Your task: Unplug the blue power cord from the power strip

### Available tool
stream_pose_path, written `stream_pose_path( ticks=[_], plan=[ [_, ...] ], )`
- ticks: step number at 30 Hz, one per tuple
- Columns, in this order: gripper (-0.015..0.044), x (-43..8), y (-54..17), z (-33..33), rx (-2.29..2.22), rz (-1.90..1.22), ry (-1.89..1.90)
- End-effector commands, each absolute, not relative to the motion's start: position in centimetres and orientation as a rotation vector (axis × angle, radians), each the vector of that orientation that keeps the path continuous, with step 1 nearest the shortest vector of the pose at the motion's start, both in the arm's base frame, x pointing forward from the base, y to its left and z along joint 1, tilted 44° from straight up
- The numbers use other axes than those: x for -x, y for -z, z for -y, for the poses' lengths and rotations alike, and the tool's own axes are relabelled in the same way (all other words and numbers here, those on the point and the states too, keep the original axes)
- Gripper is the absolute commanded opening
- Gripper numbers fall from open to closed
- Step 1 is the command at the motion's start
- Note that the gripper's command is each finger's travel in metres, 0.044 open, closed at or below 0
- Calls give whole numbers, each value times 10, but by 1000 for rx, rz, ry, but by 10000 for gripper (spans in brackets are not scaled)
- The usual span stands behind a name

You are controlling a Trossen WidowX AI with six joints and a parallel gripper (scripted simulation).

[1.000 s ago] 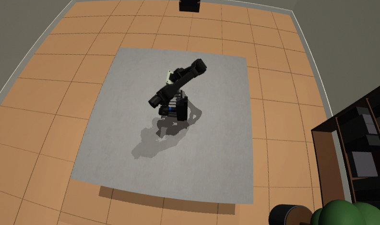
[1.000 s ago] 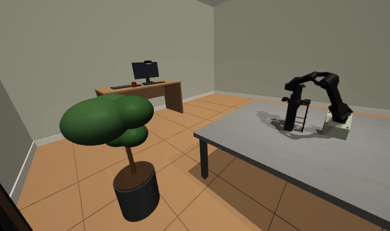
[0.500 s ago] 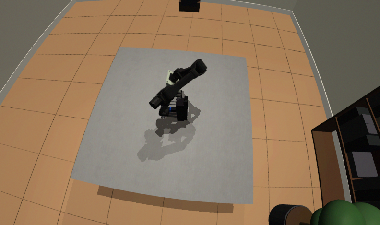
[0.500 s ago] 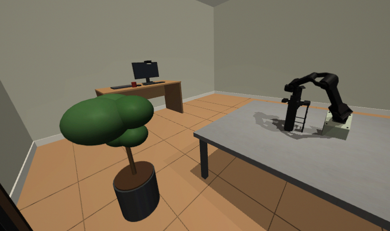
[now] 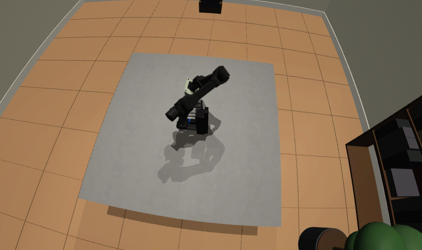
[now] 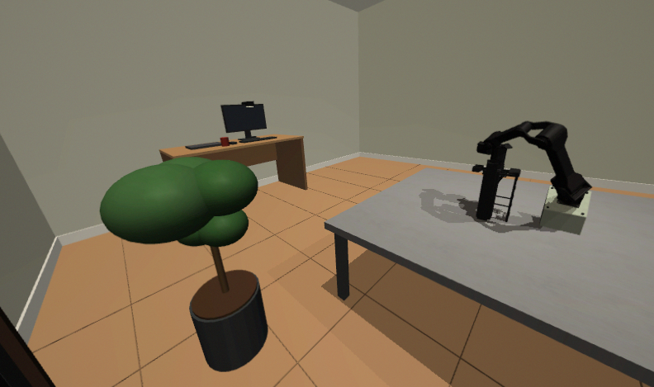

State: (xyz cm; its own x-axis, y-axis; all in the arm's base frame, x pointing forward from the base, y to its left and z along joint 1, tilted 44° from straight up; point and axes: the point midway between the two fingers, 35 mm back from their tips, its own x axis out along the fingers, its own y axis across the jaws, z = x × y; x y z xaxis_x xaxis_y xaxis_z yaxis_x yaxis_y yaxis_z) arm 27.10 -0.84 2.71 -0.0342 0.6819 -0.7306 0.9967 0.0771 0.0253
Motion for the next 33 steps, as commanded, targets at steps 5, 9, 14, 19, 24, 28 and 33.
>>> stream_pose_path(
  ticks=[5, 9, 14, 19, 24, 28, 33],
  plan=[
    [0, -273, -19, 19, -1662, -1772, 700],
    [0, -274, -15, 24, -1662, -1771, 701],
    [0, -275, -10, 30, -1663, -1771, 701],
    [0, -276, -5, 37, -1663, -1770, 702],
    [26, -276, -2, 40, -1664, -1771, 702],
    [131, -275, -5, 33, -1667, -1775, 700],
    [262, -275, -5, 33, -1667, -1775, 700]
  ],
)
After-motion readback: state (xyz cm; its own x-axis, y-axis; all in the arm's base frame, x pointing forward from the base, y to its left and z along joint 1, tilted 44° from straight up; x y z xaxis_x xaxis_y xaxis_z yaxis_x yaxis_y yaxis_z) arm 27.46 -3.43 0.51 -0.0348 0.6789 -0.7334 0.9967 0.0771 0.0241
